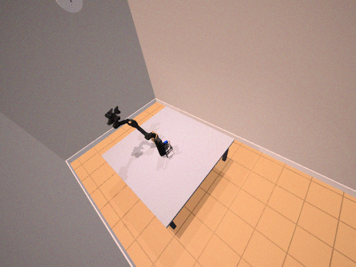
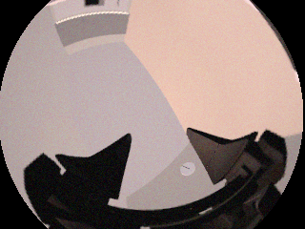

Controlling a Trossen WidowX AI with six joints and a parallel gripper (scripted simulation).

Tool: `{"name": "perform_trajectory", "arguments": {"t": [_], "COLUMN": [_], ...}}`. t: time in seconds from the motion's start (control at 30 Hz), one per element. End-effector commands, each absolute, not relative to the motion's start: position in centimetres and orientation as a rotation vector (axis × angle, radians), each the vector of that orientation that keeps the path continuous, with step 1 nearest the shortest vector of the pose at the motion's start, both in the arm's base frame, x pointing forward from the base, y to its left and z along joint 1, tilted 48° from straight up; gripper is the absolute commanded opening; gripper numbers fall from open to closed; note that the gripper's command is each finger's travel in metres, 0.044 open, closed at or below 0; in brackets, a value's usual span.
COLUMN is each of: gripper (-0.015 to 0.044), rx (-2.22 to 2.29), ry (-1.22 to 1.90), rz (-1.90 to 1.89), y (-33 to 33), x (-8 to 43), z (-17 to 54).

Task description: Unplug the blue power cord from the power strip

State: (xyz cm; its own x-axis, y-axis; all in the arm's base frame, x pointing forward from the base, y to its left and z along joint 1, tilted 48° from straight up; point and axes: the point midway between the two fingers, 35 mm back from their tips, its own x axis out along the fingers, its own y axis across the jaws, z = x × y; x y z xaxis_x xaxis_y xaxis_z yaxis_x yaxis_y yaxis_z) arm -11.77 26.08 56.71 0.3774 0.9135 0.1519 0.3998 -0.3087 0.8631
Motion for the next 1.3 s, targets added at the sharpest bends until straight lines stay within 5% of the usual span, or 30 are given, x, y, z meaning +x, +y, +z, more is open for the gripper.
{"name": "perform_trajectory", "arguments": {"t": [0.0,0.27,0.63,1.0,1.27], "gripper": [0.0374,0.0164,0.016,0.016,0.016], "rx": [1.886,2.27,2.875,2.974,3.45], "ry": [1.146,1.542,2.125,2.339,2.524], "rz": [0.857,0.922,0.843,0.793,0.483], "y": [26.0,20.0,11.3,9.4,6.7], "x": [-11.7,-8.1,3.3,7.6,18.8], "z": [56.9,63.3,69.0,69.5,67.3]}}
